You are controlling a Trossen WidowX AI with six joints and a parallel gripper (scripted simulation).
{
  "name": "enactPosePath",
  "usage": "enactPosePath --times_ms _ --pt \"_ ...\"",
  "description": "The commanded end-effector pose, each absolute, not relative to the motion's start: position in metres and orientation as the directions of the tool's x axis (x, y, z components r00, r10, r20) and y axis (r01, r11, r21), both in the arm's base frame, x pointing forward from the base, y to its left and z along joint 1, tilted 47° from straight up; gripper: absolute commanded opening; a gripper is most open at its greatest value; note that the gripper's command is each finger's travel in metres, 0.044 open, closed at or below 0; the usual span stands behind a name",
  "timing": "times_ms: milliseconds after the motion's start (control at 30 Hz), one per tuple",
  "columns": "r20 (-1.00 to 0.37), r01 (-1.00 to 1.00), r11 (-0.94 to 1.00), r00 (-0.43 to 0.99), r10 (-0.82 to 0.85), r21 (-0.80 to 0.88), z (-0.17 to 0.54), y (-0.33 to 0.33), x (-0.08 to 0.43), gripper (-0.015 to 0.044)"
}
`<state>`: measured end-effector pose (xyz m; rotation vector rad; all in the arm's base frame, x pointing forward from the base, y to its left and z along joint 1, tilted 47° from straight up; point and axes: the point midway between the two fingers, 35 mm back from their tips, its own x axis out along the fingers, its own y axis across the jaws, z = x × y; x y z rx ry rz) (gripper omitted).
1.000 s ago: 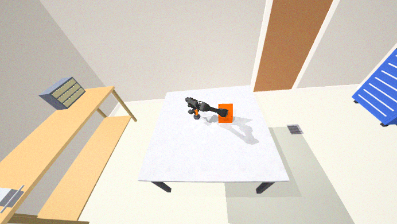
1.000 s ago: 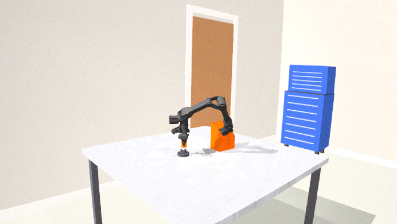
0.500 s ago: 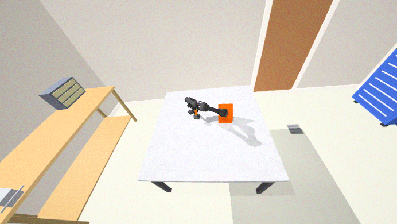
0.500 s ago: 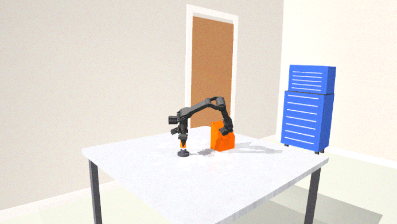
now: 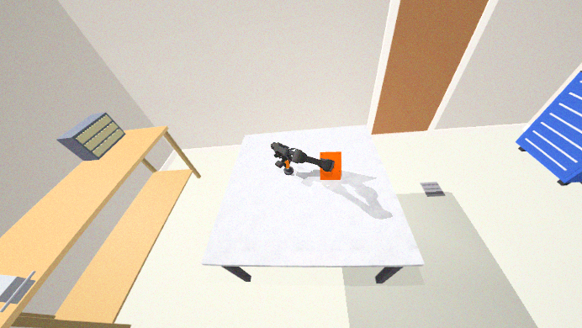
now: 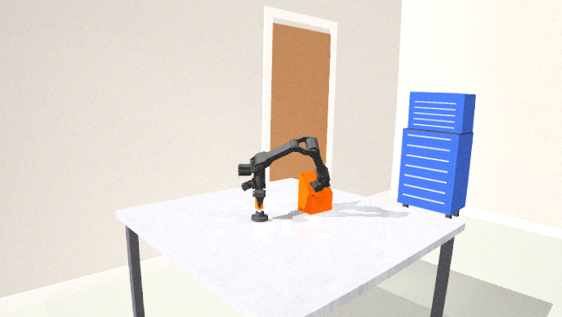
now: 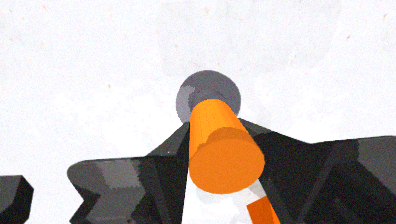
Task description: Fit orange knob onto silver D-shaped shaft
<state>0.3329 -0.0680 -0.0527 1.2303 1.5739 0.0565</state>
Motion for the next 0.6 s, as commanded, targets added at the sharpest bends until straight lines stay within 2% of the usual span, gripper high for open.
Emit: enactPosePath --times_ms 0,100,567 --pt "-0.694 0.583 0.511 0.131 0.708 0.632 -0.0497 -0.0716 0.3341 0.0" --pt "-0.694 0.514 0.55 0.131 0.708 0.658 -0.0489 -0.0713 0.3323 0.0" --pt "-0.693 0.515 0.549 0.13 0.709 0.658 -0.0532 -0.0673 0.3283 0.0"
